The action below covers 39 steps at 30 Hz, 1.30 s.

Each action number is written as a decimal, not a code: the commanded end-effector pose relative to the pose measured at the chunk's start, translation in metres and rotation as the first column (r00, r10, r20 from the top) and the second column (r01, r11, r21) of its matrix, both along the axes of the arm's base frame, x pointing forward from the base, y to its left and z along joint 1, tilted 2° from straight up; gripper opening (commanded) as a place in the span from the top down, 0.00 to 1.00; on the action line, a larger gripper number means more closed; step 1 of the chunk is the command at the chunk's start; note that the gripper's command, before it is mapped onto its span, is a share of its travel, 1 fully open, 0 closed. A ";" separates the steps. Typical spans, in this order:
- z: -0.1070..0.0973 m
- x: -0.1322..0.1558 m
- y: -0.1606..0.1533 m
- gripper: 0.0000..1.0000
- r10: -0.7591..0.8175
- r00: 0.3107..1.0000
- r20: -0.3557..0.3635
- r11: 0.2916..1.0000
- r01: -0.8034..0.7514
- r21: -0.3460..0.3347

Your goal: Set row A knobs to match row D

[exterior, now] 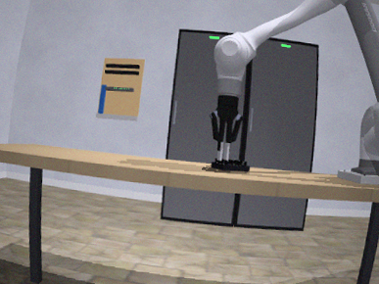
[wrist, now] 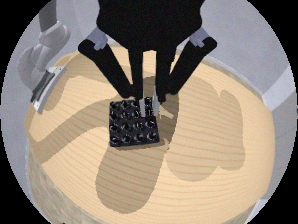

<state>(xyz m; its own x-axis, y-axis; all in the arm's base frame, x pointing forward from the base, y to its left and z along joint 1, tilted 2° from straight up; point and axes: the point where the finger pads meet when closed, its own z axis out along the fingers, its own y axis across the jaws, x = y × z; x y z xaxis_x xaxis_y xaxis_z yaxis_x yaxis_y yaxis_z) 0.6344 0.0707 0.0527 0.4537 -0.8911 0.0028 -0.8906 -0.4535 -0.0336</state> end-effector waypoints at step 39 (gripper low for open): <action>-0.004 -0.002 0.001 0.95 -0.001 1.000 -0.002 1.000 0.001 -0.001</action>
